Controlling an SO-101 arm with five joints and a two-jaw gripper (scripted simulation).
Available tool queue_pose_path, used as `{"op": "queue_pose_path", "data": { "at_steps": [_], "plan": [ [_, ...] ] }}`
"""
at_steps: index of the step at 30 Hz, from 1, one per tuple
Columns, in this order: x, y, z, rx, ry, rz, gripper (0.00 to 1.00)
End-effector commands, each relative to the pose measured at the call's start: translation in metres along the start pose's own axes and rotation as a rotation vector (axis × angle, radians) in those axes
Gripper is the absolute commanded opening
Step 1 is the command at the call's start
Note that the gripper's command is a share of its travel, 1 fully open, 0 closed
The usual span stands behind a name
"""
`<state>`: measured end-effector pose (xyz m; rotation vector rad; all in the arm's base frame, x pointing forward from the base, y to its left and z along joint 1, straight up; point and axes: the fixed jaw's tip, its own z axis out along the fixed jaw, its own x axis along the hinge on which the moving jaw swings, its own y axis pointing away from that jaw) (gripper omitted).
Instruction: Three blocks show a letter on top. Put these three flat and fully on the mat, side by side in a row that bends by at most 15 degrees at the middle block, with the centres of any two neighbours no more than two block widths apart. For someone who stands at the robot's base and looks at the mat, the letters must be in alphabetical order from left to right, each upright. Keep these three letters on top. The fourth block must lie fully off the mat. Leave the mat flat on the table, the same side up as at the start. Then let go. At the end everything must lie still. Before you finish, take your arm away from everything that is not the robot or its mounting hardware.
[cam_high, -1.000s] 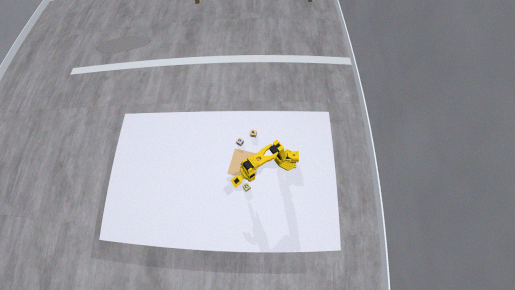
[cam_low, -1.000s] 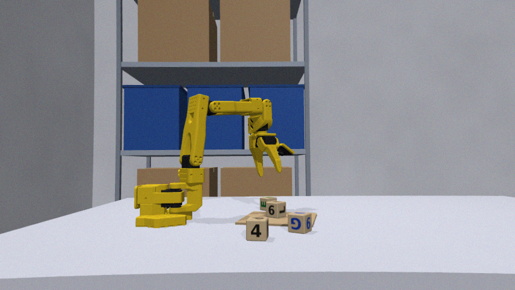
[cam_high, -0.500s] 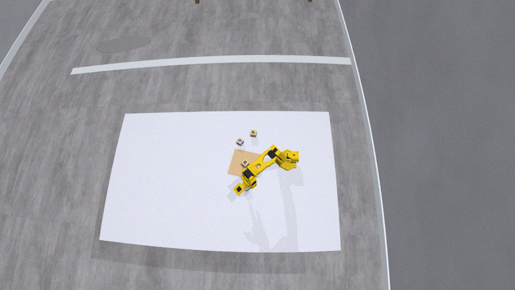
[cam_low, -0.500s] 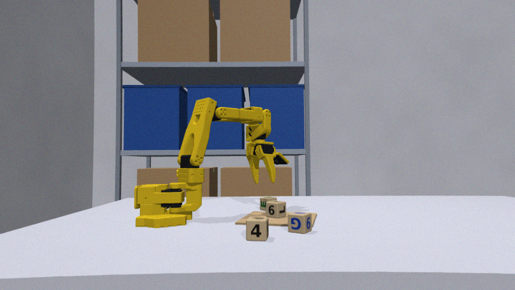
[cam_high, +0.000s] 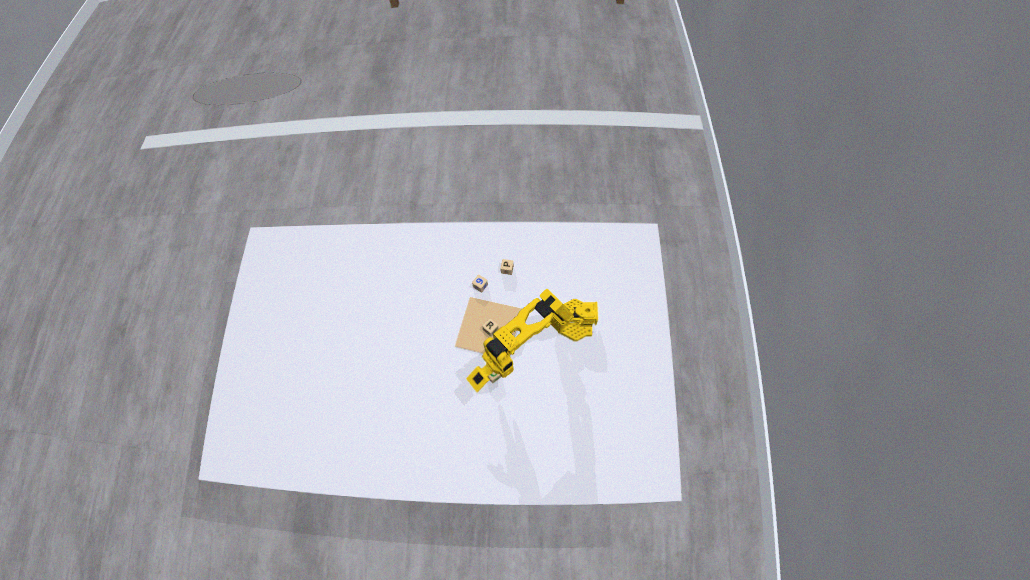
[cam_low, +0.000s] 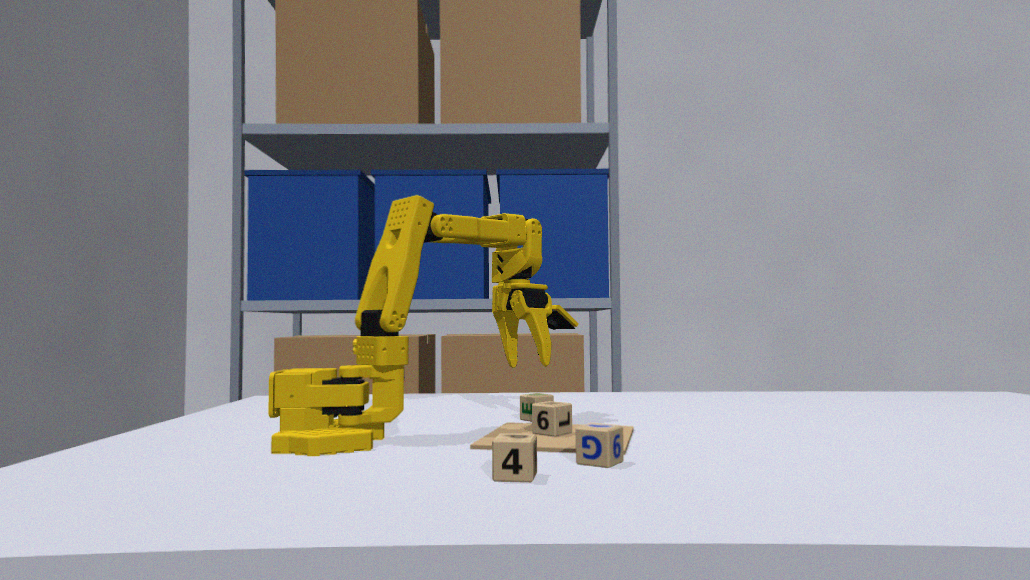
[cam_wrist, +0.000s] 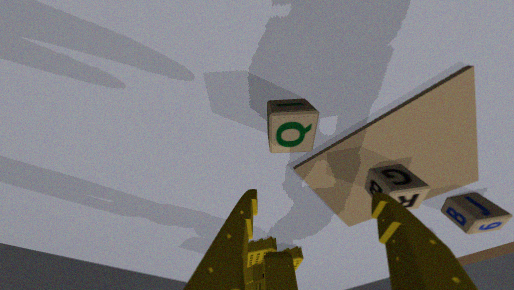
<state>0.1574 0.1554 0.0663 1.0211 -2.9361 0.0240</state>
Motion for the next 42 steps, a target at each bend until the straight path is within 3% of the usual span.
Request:
{"op": "queue_pose_path", "data": {
  "at_steps": [1,6,14,16,24,42],
  "plan": [
    [-0.013,0.003,-0.025,-0.013,-0.147,0.001,0.35],
    [-0.011,-0.008,-0.026,-0.011,-0.143,0.047,0.35],
    [0.006,-0.055,-0.027,-0.005,-0.123,0.271,0.35],
    [0.006,-0.055,-0.027,-0.005,-0.123,0.271,0.35],
    [0.032,-0.095,-0.027,-0.002,-0.102,0.494,0.35],
    [0.039,-0.102,-0.027,-0.003,-0.097,0.541,0.35]
  ]
}}
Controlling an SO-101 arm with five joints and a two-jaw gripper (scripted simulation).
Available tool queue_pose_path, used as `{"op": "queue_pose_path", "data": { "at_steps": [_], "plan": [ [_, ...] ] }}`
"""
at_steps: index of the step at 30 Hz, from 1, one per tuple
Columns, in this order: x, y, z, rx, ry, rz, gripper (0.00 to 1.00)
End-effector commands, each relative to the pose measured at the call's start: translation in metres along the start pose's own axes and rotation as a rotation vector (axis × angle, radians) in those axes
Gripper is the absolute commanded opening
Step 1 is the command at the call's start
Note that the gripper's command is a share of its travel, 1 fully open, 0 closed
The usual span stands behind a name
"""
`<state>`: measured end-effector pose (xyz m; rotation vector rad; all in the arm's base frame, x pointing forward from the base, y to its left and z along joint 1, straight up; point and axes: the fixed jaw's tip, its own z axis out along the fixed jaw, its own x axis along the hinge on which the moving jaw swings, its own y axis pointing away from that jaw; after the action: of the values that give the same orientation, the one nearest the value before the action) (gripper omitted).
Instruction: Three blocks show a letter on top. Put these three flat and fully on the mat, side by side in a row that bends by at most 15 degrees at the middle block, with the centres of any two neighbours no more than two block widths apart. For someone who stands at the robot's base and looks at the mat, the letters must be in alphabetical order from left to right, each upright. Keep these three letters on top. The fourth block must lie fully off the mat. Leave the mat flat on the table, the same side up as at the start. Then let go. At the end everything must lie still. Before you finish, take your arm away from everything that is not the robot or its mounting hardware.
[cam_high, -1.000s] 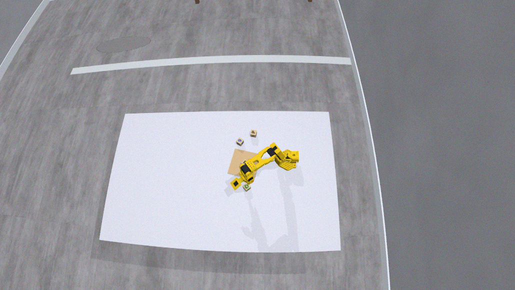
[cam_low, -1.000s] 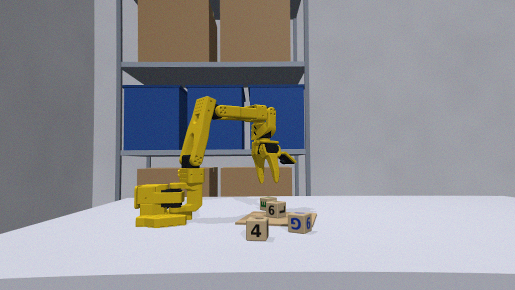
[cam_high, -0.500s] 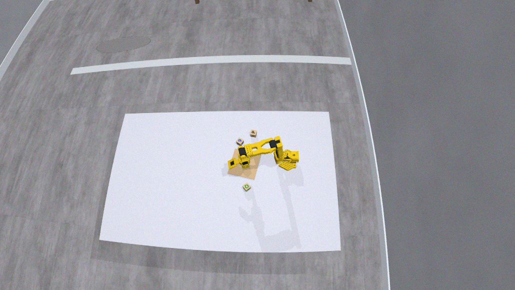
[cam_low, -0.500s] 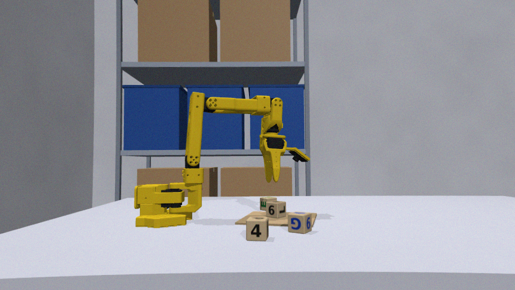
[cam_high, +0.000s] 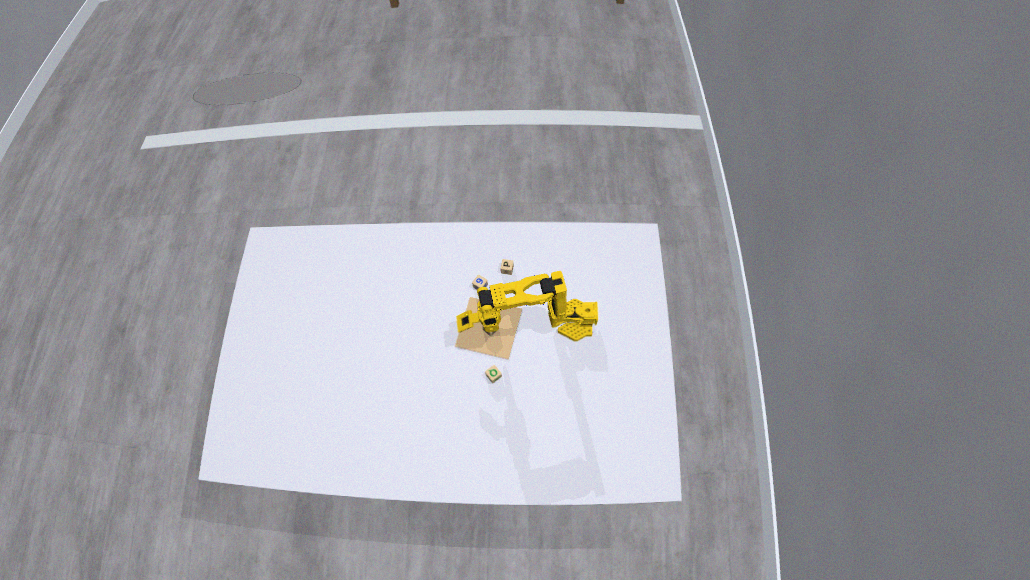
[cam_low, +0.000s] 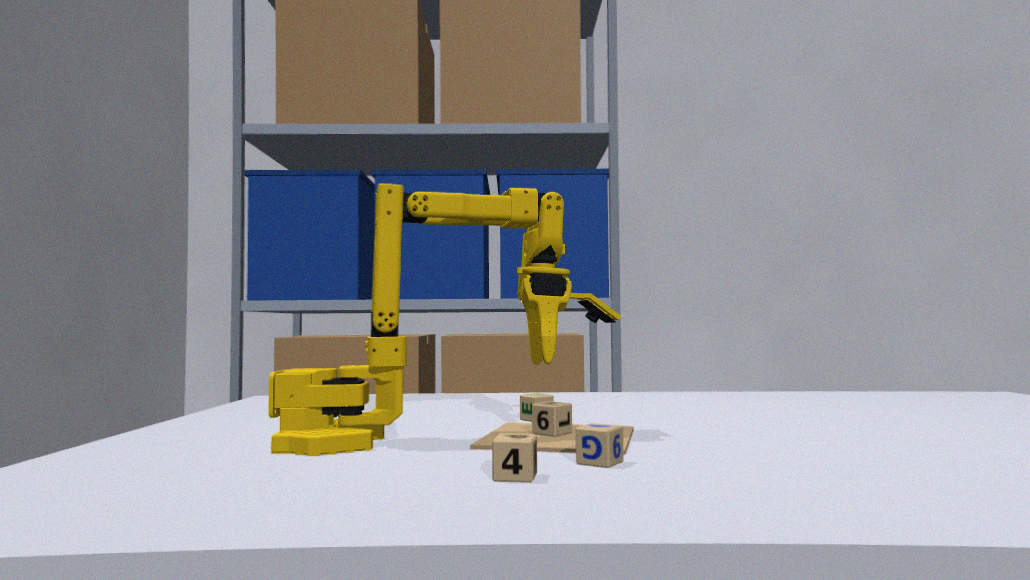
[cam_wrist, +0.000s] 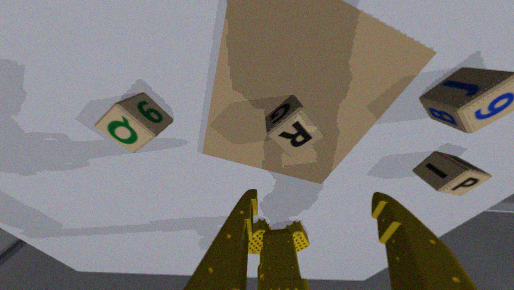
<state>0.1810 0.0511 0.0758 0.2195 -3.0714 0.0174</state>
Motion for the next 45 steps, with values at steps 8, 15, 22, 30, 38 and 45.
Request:
{"op": "queue_pose_path", "data": {
  "at_steps": [8,15,22,30,38,45],
  "plan": [
    [-0.009,-0.001,-0.020,-0.013,-0.126,0.015,0.35],
    [-0.014,-0.010,-0.020,-0.013,-0.132,0.061,0.35],
    [-0.031,-0.052,-0.021,-0.011,-0.159,0.251,0.35],
    [-0.037,-0.100,-0.018,-0.004,-0.184,0.441,0.35],
    [-0.036,-0.130,-0.016,0.003,-0.198,0.553,0.35],
    [-0.036,-0.131,-0.016,0.003,-0.198,0.555,0.35]
  ]
}}
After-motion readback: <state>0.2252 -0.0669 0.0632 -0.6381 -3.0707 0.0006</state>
